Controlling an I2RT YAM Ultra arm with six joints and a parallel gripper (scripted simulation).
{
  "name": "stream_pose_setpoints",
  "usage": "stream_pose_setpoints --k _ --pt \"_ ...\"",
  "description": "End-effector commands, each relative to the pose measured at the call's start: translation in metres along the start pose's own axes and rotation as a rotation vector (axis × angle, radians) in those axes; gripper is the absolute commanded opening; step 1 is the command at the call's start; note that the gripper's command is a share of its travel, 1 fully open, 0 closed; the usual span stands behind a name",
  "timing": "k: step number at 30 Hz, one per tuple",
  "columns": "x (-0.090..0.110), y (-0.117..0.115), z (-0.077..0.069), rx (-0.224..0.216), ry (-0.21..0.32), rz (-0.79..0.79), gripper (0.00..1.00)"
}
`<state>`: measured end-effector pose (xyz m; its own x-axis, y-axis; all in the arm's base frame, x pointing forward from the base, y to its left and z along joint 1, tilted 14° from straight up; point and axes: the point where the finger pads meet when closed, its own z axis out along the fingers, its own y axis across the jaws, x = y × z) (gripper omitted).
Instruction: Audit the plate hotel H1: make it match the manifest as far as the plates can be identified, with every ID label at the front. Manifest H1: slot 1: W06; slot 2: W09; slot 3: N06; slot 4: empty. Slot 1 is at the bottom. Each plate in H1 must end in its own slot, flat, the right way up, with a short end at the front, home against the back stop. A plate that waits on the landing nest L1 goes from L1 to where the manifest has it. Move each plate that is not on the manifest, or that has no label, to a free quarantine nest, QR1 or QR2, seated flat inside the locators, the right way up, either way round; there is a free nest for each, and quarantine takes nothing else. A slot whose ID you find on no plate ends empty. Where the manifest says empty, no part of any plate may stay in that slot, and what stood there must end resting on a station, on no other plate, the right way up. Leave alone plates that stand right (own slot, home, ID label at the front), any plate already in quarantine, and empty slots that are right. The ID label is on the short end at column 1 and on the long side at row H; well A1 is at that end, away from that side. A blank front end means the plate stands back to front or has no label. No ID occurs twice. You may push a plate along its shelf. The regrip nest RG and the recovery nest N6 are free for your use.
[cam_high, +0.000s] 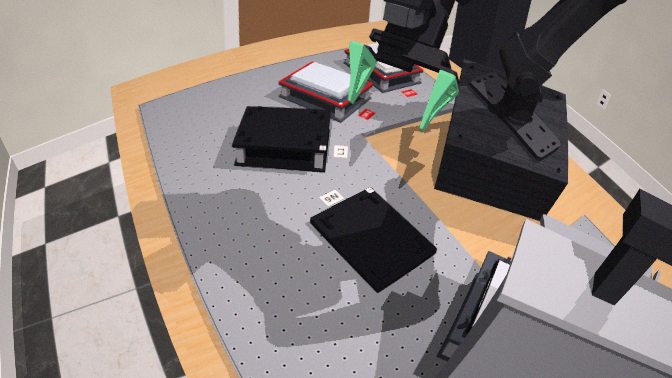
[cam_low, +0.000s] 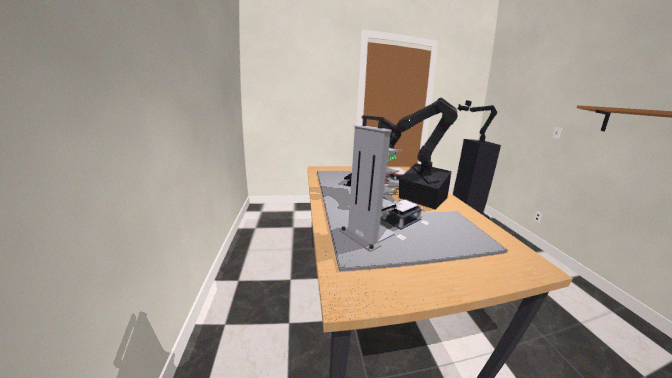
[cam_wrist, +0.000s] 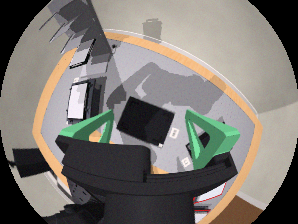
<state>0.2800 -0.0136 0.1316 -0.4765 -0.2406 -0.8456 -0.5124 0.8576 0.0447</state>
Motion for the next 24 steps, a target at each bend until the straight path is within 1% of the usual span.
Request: stream_pose_setpoints --k 1,23,24 --pt "-0.0166 -0.0040 -0.0061 0.013 -0.038 -0.036 1.00" --pt "-0.0166 -0.0040 -0.0061 0.013 -0.038 -0.036 1.00" --pt "-0.0169 -0.0034 -0.0098 0.015 -0.034 -0.032 1.00"
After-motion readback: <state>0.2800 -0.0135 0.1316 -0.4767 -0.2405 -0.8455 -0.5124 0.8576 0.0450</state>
